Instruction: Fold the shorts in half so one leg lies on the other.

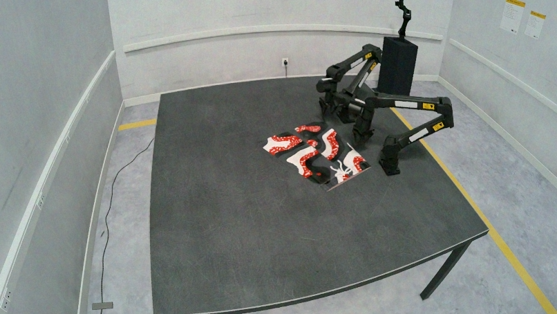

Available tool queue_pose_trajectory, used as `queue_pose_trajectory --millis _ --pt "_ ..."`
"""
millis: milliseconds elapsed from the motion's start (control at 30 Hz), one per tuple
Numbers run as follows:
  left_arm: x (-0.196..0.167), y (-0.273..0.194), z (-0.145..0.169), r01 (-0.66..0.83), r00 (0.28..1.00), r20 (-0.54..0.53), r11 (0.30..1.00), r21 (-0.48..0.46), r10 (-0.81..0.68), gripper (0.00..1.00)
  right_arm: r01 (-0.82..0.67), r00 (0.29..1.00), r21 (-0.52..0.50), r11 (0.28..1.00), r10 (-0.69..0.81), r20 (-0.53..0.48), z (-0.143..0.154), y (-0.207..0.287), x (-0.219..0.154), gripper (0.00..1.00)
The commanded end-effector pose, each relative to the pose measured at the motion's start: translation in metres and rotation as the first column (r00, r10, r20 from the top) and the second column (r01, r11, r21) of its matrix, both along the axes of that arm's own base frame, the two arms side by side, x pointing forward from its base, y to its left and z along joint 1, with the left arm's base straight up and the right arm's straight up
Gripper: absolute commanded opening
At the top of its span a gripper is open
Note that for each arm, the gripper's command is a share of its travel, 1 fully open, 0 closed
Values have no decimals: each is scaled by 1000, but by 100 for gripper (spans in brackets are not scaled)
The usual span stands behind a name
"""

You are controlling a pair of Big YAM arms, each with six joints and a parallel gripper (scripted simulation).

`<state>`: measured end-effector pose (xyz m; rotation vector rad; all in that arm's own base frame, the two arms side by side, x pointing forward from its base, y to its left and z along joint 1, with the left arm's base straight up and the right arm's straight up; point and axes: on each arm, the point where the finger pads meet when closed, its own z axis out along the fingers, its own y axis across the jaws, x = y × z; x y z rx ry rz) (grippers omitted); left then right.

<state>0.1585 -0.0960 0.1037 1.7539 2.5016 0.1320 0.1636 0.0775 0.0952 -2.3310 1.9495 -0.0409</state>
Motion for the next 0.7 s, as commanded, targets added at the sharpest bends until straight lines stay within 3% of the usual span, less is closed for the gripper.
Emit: queue_pose_trajectory --millis 0,367,400,667 --pt "-15 0 -4 68 997 -24 998 0 -68 56 -19 1000 -17 1000 19 -1 0 -8 -4 56" --pt "-27 2 -11 95 994 -62 995 -5 -95 56 -26 1000 -48 999 26 -12 0 -15 -7 56" --pt "-13 -6 2 78 997 -24 997 -27 -78 56 -29 1000 -36 999 30 9 7 -8 1 56" --pt "-23 1 -30 73 996 -54 997 -8 -73 56 -12 1000 -49 999 11 -26 -25 -12 -7 56"
